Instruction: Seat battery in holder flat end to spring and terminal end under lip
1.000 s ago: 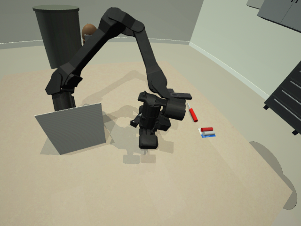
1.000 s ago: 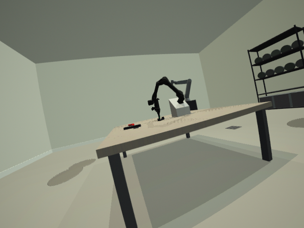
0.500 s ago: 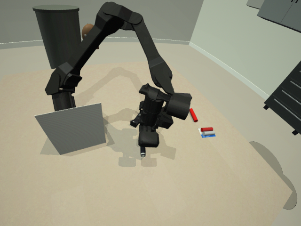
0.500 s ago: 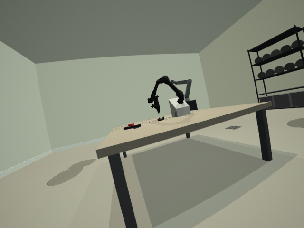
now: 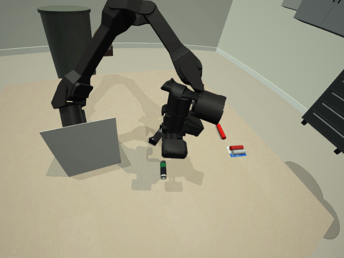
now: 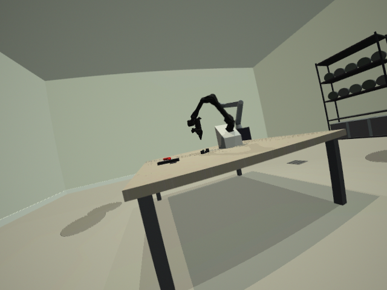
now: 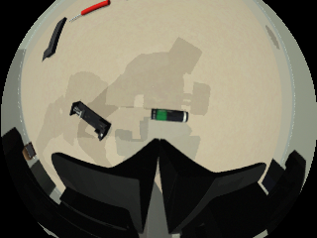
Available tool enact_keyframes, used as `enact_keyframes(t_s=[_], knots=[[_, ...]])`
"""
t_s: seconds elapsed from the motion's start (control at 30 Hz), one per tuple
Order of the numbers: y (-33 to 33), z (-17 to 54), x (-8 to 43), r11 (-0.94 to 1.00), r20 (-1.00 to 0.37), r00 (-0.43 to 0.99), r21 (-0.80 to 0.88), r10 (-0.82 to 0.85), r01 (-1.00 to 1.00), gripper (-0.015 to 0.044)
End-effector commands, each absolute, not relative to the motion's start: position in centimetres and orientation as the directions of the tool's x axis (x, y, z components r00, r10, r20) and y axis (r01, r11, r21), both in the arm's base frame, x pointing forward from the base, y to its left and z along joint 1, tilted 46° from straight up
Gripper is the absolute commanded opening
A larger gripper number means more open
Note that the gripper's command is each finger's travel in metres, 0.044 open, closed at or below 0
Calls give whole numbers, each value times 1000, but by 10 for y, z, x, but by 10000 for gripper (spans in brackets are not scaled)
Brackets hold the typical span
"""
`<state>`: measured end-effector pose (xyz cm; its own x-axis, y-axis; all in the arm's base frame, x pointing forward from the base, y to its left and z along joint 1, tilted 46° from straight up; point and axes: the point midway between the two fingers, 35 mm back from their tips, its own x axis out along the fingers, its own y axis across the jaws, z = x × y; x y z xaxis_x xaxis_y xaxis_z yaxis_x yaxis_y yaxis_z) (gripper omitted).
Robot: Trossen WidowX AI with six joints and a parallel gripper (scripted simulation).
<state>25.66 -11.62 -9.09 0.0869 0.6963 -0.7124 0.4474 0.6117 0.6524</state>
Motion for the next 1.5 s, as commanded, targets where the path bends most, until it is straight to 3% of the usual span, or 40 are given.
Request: enact_keyframes(t_s=[0.0, 0.23, 0.4, 0.57, 1.47], knots=[[-115, -93, 257, 589, -712, 87, 636, 696, 498, 53], [-101, -120, 256, 238, -712, 84, 340, 697, 910, 227], [-89, -139, 254, -84, -712, 80, 29, 698, 996, 227], [-80, -154, 252, -351, -710, 79, -244, 699, 904, 227], [-65, -169, 254, -360, -710, 80, -254, 699, 898, 227]])
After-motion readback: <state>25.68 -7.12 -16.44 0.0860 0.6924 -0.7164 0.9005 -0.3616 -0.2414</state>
